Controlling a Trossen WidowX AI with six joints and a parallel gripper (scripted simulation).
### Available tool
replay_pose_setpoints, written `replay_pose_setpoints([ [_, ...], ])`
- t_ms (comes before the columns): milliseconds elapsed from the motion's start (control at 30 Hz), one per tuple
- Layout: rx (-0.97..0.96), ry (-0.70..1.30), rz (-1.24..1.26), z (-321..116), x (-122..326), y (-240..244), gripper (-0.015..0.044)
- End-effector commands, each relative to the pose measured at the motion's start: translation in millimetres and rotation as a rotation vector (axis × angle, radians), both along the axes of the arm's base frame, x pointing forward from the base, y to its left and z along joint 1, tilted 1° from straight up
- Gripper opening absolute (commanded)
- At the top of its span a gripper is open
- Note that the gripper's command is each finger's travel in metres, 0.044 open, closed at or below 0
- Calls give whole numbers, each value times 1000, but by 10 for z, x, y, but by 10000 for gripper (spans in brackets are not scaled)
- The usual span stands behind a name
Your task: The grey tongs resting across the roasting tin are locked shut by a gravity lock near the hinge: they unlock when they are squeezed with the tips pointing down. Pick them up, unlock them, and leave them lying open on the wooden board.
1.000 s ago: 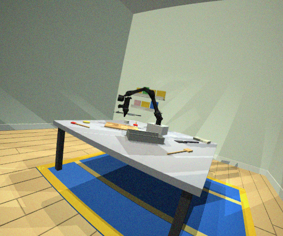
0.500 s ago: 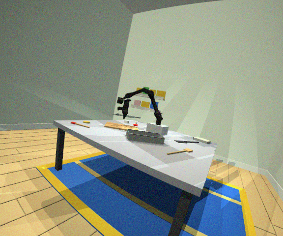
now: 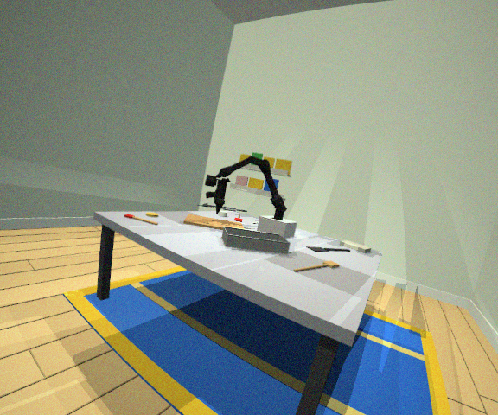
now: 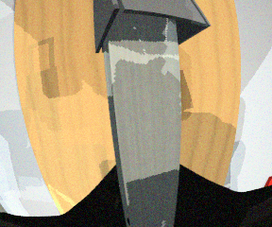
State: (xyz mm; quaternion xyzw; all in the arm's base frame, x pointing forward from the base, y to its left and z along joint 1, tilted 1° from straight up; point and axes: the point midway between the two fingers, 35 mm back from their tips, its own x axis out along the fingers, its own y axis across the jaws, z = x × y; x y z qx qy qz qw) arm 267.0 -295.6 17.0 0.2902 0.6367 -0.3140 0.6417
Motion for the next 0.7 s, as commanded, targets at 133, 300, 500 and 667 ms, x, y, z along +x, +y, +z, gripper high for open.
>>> replay_pose_setpoints([
  [133, -1, -7, -2, -116, 2, 2, -150],
  [300, 0, -6, -2, -196, -3, 5, -150],
  [500, 0, -6, -2, -280, -10, 9, -150],
  [667, 2, 2, -2, -286, -22, 14, -124],
])
